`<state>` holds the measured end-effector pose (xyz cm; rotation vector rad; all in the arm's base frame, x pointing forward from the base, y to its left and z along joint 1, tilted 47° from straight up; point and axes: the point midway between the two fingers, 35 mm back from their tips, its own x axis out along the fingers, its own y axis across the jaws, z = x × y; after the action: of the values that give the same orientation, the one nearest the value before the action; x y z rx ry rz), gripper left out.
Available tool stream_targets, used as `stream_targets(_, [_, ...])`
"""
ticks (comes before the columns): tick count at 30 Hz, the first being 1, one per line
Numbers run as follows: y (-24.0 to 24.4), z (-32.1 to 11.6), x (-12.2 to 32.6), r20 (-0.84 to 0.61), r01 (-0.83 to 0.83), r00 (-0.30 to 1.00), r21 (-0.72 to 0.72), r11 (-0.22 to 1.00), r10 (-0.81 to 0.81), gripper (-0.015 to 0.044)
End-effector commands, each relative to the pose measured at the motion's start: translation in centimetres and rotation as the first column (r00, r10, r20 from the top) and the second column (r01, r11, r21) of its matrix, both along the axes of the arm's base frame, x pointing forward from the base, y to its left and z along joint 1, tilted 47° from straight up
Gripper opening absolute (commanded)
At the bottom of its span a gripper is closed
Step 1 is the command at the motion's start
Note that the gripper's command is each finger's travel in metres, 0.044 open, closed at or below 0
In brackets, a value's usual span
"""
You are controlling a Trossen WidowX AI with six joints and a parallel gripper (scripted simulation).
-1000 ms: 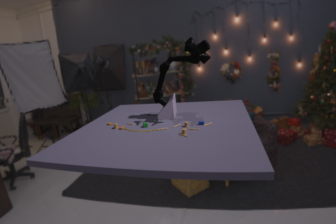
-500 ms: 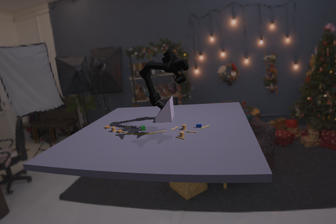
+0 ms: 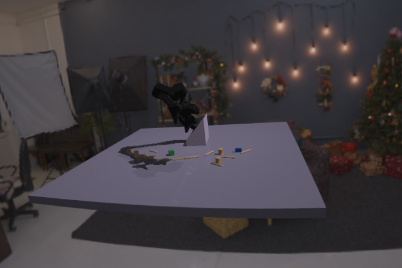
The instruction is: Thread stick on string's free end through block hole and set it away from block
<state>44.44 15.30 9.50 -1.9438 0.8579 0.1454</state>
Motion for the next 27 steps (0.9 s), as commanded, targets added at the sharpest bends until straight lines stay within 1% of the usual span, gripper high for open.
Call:
stream_targets(1, [-6.7, -0.5, -3.2, -0.132, 0.135, 0.982, 0.005, 0.991, -0.133, 0.0440])
stream_targets(5, [-12.1, -0.9, -6.9, -0.243, 0.263, 0.934, -0.022, 0.965, -0.260, 0.0440])
stream_targets(9, [-16.9, -1.0, -11.6, -0.352, 0.388, 0.854, -0.057, 0.920, -0.382, 0.0440])
stream_targets(12, [-19.8, -0.9, -15.6, -0.436, 0.475, 0.772, -0.087, 0.875, -0.463, 0.0440])
stream_targets(14, [-20.9, -0.8, -17.4, -0.469, 0.511, 0.733, -0.101, 0.854, -0.494, 0.0440])
stream_targets(27, [-21.0, -0.8, -17.7, -0.473, 0.515, 0.727, -0.103, 0.851, -0.497, 0.0440])
